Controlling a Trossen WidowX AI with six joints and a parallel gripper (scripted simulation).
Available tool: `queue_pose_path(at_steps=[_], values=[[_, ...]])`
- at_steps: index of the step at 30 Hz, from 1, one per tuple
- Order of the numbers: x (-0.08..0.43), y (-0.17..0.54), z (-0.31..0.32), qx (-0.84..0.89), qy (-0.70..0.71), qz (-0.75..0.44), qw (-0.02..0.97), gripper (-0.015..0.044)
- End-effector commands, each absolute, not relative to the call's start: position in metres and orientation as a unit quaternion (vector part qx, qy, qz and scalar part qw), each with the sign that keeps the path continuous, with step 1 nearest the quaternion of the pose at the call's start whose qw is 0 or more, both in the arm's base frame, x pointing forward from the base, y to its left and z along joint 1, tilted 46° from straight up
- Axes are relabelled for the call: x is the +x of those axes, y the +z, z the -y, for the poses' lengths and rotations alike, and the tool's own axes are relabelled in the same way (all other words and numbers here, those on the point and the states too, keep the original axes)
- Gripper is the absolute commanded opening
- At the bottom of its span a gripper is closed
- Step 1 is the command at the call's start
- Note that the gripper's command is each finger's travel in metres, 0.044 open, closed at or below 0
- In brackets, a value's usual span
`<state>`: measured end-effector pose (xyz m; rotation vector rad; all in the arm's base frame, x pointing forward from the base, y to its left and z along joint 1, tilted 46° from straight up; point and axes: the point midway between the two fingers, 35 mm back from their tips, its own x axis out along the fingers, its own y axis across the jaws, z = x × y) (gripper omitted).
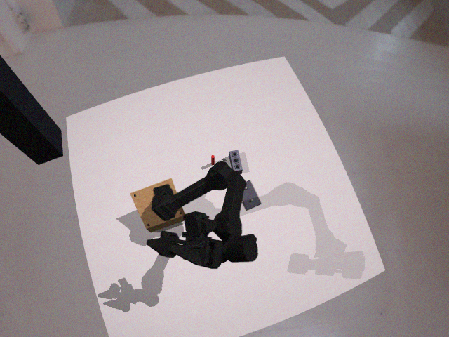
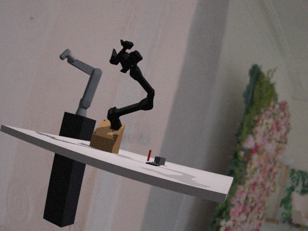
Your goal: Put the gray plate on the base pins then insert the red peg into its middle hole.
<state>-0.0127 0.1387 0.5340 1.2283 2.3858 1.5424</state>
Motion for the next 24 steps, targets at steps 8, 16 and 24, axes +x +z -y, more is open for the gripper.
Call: queue_pose_path(at_steps=[8,16,24], values=[[-0.065,0.538,-0.107,0.311,0.601,-0.736,0.011,0.044],[-0.143,0.529,-0.022,0.147,0.74,-0.655,-0.033,0.044],[-0.173,0.497,0.093,-0.007,0.839,-0.526,-0.137,0.044]])
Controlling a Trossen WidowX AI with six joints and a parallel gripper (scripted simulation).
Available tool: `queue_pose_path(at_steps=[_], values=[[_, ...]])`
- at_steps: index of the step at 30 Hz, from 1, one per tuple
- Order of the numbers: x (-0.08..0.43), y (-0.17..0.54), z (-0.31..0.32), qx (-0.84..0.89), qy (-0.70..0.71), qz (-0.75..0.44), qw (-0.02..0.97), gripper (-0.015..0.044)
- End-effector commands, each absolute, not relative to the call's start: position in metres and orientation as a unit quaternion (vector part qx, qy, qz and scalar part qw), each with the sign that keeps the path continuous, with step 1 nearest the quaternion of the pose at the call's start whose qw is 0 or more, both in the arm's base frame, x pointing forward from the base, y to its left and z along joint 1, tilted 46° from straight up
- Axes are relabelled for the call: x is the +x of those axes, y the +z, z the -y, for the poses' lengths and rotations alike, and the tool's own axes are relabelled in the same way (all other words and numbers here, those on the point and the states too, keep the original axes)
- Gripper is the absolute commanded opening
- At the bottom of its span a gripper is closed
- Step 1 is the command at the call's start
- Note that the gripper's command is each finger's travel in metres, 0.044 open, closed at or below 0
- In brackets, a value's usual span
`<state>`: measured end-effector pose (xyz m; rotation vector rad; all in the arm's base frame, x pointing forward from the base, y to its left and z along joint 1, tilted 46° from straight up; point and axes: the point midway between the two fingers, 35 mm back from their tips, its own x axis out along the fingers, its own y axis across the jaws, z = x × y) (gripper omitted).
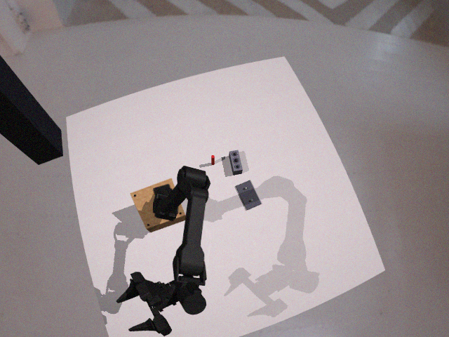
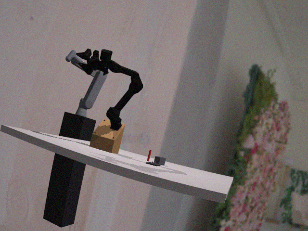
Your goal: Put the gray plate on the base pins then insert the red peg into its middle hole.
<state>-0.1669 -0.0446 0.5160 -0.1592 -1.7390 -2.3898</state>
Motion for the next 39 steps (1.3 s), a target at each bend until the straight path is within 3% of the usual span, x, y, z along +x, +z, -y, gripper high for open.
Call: queue_pose_path(at_steps=[1,8,17,28,39], values=[[-0.173,0.494,0.104,0.019,-0.847,0.51,0.147,0.044],[-0.159,0.47,0.177,0.086,-0.889,0.389,0.228,0.044],[-0.091,0.418,0.281,0.148,-0.9,0.163,0.377,0.044],[0.065,0.332,0.352,0.127,-0.803,-0.154,0.562,0.044],[0.225,0.236,0.321,0.0,-0.606,-0.421,0.675,0.044]])
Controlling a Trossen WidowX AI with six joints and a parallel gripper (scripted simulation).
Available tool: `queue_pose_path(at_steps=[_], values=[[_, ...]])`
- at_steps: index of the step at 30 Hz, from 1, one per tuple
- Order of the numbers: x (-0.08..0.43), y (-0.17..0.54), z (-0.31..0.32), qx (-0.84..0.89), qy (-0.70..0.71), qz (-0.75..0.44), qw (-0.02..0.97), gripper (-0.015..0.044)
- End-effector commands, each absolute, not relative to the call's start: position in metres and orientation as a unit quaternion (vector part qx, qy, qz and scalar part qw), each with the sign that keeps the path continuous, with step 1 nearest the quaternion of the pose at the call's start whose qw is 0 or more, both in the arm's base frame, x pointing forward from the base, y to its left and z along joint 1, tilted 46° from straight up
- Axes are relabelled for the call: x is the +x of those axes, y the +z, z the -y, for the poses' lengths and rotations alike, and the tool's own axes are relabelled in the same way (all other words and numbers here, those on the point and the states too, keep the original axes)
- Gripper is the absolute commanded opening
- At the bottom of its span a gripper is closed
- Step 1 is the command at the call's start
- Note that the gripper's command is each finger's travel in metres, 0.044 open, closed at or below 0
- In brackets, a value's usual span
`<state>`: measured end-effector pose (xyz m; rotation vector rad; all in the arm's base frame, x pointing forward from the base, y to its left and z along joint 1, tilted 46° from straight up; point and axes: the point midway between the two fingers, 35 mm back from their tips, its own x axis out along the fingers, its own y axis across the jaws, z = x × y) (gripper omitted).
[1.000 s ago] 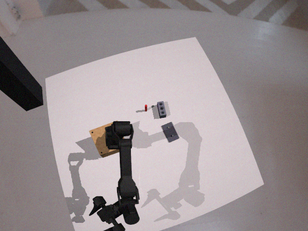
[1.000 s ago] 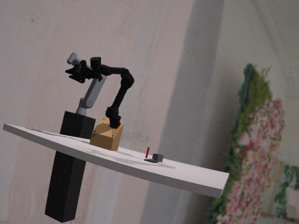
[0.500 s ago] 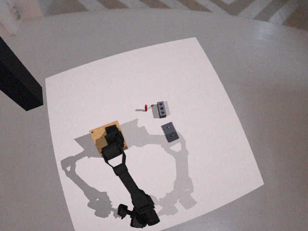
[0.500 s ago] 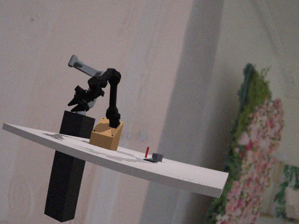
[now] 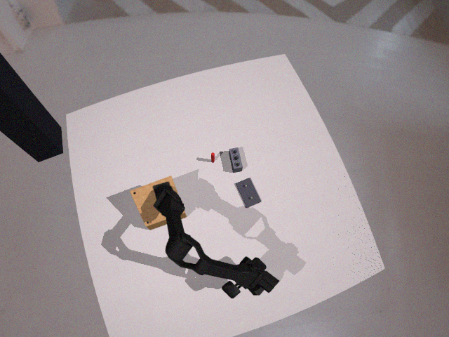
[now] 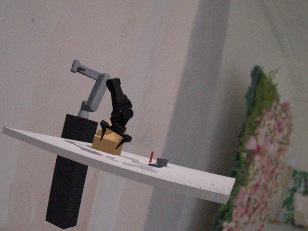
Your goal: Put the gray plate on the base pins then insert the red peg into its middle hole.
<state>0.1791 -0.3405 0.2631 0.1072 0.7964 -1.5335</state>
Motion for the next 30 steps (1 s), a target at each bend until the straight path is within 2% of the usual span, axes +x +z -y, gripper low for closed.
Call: queue_pose_path(at_steps=[1,8,16,23,30], values=[[0.238,0.227,0.314,-0.015,-0.585,-0.44,0.681,0.044],[0.314,0.167,0.246,-0.132,-0.428,-0.554,0.702,0.044],[0.37,0.096,0.147,-0.299,-0.219,-0.652,0.662,0.044],[0.381,0.037,0.048,-0.458,-0.026,-0.684,0.567,0.044],[0.357,-0.021,-0.048,-0.607,0.157,-0.666,0.404,0.044]])
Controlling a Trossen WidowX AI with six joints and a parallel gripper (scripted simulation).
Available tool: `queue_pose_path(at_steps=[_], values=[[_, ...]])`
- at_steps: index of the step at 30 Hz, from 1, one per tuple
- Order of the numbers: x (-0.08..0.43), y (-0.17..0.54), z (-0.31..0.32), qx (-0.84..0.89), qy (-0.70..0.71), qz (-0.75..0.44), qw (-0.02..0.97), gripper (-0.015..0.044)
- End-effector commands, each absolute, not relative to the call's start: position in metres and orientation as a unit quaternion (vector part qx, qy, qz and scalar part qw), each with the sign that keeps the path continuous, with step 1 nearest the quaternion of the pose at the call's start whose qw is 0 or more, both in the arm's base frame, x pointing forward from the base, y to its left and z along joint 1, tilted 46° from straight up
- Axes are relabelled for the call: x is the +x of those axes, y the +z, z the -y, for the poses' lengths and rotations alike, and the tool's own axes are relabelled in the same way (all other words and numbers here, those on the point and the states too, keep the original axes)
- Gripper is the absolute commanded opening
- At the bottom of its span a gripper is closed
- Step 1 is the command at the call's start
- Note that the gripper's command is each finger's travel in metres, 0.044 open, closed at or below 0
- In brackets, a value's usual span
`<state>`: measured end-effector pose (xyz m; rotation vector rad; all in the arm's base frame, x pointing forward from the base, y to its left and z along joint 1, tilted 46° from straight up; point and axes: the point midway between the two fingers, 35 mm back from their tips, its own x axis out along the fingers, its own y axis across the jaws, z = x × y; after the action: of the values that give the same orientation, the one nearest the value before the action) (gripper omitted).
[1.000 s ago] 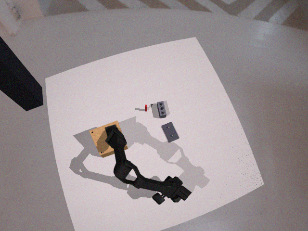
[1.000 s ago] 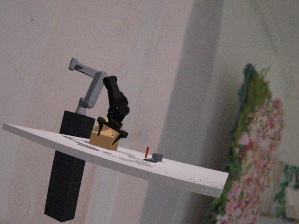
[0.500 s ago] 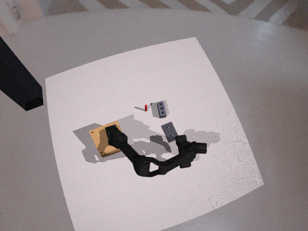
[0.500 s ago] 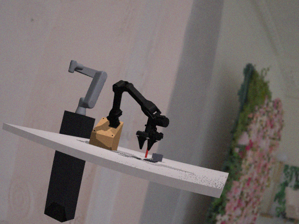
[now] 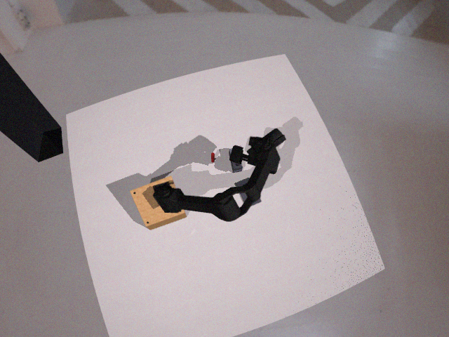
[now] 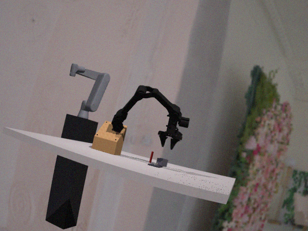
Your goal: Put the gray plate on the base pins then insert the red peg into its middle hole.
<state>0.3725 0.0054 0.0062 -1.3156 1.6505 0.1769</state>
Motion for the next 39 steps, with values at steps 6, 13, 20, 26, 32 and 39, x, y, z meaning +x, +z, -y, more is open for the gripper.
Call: queue_pose_path(at_steps=[6,13,20,26,32,39], values=[[0.341,-0.041,-0.077,-0.651,0.213,-0.649,0.331,0.044],[0.345,-0.071,-0.048,-0.652,0.213,-0.648,0.331,0.044],[0.345,-0.088,-0.032,-0.652,0.212,-0.649,0.33,0.044],[0.346,-0.1,-0.023,-0.652,0.212,-0.649,0.33,0.044],[0.346,-0.102,-0.021,-0.652,0.212,-0.649,0.33,0.044],[0.348,-0.11,-0.013,-0.651,0.212,-0.649,0.331,0.044]])
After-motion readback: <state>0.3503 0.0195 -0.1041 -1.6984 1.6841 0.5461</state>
